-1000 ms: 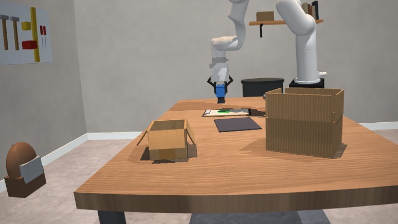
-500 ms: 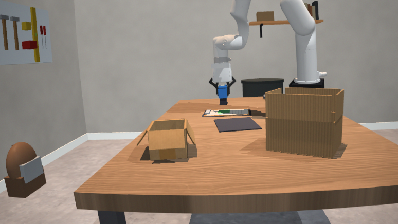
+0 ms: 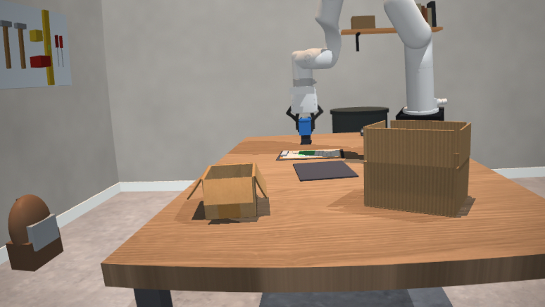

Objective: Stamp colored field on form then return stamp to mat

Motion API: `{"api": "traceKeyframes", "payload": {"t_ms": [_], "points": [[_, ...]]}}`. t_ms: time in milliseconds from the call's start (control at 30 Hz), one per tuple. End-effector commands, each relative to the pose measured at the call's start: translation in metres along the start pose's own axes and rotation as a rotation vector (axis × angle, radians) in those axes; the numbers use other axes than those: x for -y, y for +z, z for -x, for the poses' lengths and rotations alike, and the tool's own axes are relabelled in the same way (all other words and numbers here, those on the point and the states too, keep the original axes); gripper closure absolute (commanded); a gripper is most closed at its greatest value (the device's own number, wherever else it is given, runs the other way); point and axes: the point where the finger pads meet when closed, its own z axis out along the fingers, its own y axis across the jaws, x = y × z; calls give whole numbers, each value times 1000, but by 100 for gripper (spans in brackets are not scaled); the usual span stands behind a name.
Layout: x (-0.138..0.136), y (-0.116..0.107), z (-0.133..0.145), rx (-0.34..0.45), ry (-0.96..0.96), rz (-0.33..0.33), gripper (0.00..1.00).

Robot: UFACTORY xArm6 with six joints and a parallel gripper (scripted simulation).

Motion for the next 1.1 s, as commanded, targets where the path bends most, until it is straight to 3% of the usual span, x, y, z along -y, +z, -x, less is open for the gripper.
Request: {"api": "traceKeyframes", "payload": {"t_ms": [0,500,1067], "points": [[-1,2,0,1,0,3,73],[-1,33,-1,1,0,3,73],[-1,37,-1,1,0,3,73]]}}
